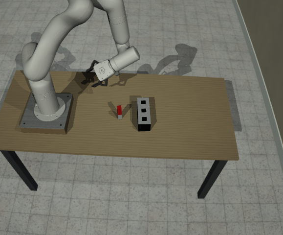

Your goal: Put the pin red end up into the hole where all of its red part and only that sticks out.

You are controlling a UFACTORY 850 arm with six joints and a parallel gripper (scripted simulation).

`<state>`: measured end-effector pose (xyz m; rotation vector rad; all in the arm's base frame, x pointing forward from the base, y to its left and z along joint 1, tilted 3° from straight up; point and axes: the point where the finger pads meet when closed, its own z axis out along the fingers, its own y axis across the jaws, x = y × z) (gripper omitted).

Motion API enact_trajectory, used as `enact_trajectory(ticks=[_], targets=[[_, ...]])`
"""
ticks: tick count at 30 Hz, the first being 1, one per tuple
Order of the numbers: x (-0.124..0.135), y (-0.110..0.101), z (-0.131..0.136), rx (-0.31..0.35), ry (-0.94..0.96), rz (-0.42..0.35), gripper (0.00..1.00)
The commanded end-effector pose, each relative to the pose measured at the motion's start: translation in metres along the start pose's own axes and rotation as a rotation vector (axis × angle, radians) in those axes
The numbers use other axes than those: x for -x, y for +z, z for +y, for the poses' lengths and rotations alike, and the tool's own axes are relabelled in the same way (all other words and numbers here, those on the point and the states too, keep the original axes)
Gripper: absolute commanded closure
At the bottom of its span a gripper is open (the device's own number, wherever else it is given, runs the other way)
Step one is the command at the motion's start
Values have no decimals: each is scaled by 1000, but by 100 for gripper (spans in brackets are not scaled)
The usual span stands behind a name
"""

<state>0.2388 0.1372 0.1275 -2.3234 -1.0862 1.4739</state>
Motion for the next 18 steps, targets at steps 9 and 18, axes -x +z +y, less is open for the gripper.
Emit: enact_trajectory(ticks=[9, 18], targets=[[-12, -130, 87, 126, 311, 439, 0], [7, -188, 123, 152, 472, 652, 0]])
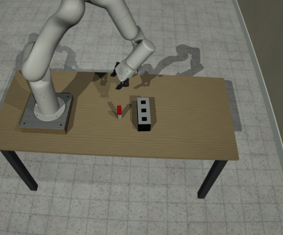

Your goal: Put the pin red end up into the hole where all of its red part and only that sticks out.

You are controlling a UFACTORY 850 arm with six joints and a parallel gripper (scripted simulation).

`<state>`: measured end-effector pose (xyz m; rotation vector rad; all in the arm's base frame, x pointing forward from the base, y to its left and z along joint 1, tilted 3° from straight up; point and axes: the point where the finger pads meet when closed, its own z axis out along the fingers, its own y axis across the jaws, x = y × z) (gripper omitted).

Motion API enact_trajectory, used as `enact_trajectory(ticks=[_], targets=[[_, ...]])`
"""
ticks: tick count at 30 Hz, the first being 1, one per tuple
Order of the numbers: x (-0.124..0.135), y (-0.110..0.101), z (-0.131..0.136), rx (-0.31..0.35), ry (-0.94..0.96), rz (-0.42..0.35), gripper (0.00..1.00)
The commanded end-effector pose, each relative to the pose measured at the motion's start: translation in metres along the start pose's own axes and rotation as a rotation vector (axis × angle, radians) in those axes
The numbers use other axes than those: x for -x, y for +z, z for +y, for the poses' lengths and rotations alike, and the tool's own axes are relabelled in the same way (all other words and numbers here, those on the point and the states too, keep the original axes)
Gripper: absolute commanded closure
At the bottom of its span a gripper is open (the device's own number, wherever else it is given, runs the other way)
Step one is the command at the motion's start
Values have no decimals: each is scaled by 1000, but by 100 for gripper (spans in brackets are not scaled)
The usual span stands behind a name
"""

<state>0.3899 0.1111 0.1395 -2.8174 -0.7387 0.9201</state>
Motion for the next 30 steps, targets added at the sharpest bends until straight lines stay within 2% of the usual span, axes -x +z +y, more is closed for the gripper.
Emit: enact_trajectory(ticks=[1, 6, 7, 9, 15, 16, 18, 20, 30], targets=[[-23, -57, 46, 35, 173, 219, 0], [-34, -106, 85, 63, 315, 396, 0], [-36, -116, 93, 68, 335, 421, 0], [-39, -132, 106, 68, 335, 421, 0], [-39, -132, 106, 68, 335, 421, 0], [-38, -187, 148, 87, 502, 623, 0], [-38, -190, 152, 87, 502, 623, 0], [-36, -204, 162, 87, 502, 623, 0], [-36, -204, 162, 87, 502, 623, 0]])
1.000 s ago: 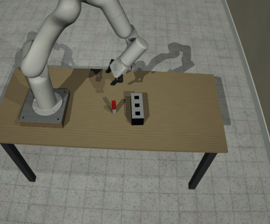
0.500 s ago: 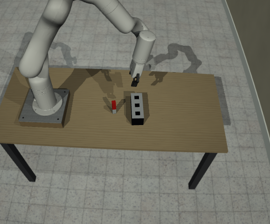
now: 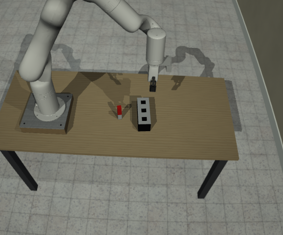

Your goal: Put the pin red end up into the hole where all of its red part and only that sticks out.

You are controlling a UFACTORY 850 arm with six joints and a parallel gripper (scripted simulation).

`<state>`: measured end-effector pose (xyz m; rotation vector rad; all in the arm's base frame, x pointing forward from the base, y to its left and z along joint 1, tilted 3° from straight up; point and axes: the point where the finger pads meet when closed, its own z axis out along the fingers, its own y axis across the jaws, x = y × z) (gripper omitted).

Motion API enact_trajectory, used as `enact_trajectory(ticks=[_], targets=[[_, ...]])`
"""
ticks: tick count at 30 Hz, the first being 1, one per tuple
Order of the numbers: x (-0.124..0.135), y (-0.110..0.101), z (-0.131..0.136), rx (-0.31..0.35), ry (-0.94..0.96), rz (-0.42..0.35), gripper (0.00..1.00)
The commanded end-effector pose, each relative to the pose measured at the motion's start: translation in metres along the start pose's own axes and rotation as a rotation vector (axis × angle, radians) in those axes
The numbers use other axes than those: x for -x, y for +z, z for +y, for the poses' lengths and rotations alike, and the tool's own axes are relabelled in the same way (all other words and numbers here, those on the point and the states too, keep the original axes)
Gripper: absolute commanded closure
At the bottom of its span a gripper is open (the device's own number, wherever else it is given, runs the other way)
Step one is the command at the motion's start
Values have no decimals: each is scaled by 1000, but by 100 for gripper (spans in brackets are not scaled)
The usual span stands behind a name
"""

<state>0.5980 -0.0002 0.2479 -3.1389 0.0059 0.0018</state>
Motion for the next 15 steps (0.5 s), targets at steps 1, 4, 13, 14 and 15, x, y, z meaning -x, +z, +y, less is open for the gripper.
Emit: enact_trajectory(ticks=[1, 4, 13, 14, 15], targets=[[-3, -2, 1, 1, 2, 6, 0], [67, -13, 3, 0, 0, 2, 0], [135, -25, 5, 0, 0, 2, 0], [135, -25, 5, 0, 0, 2, 0], [135, -25, 5, 0, 0, 2, 0]])
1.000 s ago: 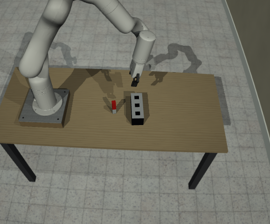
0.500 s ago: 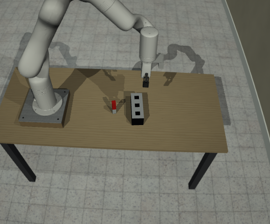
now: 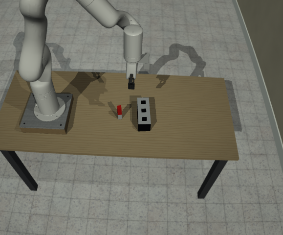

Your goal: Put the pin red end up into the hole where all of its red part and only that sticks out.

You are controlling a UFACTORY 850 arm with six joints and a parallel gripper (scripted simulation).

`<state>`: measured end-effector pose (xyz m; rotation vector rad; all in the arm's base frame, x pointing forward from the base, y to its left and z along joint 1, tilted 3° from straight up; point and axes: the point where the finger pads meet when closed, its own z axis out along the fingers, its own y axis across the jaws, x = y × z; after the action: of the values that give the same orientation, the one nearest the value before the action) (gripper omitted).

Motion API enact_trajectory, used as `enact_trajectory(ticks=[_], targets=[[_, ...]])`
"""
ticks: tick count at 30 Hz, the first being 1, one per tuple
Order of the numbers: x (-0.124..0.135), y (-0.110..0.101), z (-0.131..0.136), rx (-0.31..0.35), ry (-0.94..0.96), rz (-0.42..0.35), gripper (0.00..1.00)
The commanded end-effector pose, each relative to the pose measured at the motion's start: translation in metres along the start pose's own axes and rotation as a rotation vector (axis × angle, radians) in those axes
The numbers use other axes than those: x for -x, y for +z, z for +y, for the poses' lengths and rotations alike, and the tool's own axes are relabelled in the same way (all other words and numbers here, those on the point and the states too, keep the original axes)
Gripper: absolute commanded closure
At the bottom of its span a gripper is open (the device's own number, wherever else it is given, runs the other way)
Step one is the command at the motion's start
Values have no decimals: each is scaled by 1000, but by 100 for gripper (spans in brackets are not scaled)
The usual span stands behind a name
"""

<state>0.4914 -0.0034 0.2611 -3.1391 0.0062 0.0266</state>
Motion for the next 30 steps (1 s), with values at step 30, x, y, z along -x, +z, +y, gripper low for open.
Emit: enact_trajectory(ticks=[30], targets=[[13, -4, 0, -41, 957, -15, 0]])
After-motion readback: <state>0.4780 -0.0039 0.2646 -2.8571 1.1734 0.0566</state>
